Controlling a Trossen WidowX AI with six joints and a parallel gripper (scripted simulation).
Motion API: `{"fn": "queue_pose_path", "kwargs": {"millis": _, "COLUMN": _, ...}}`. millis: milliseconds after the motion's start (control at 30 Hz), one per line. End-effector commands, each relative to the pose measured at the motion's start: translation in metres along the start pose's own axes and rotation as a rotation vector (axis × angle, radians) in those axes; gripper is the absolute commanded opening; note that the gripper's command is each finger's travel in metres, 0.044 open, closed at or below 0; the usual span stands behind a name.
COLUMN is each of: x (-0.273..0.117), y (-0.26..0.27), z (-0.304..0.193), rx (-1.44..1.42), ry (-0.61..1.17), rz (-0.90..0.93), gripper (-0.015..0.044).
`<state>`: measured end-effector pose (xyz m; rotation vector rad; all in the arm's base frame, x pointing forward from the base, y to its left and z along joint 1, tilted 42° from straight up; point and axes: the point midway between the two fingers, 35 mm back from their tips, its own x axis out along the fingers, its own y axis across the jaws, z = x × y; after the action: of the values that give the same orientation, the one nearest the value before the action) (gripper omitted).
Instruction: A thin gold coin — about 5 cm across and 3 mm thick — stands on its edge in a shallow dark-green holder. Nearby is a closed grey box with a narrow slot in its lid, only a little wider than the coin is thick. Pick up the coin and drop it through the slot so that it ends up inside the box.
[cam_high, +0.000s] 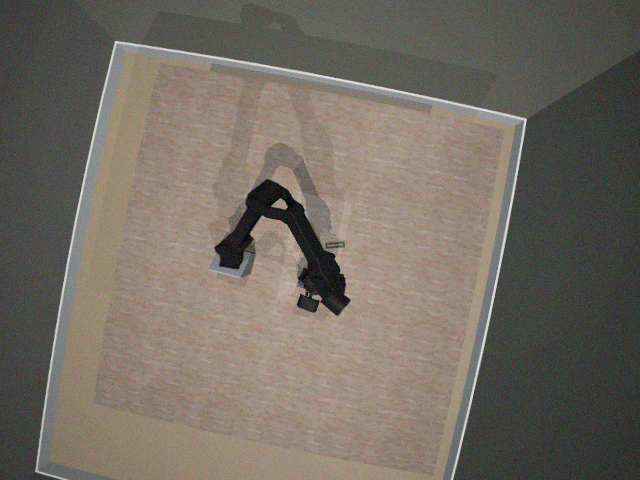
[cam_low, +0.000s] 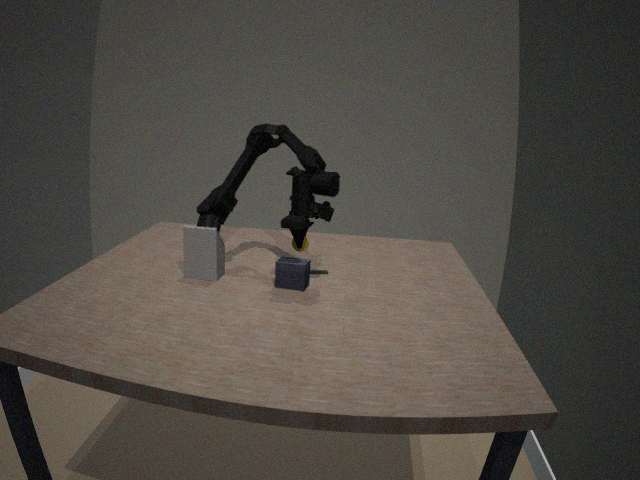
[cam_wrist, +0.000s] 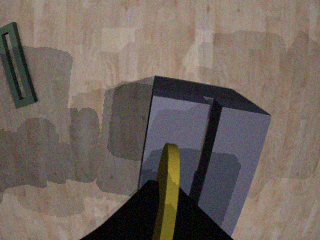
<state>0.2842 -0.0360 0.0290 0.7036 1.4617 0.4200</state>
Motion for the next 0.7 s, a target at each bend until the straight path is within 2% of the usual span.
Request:
{"fn": "queue_pose_path", "kwargs": {"millis": 0, "x": 0.002, "y": -0.011, "z": -0.006, "rx": -0.001, "ry": 0.005, "rz": 0.002, "gripper": 0.0}}
{"fn": "queue_pose_path", "kwargs": {"millis": 667, "x": 0.001, "y": -0.019, "z": -0.01, "rx": 0.001, "ry": 0.001, "rz": 0.005, "gripper": 0.0}}
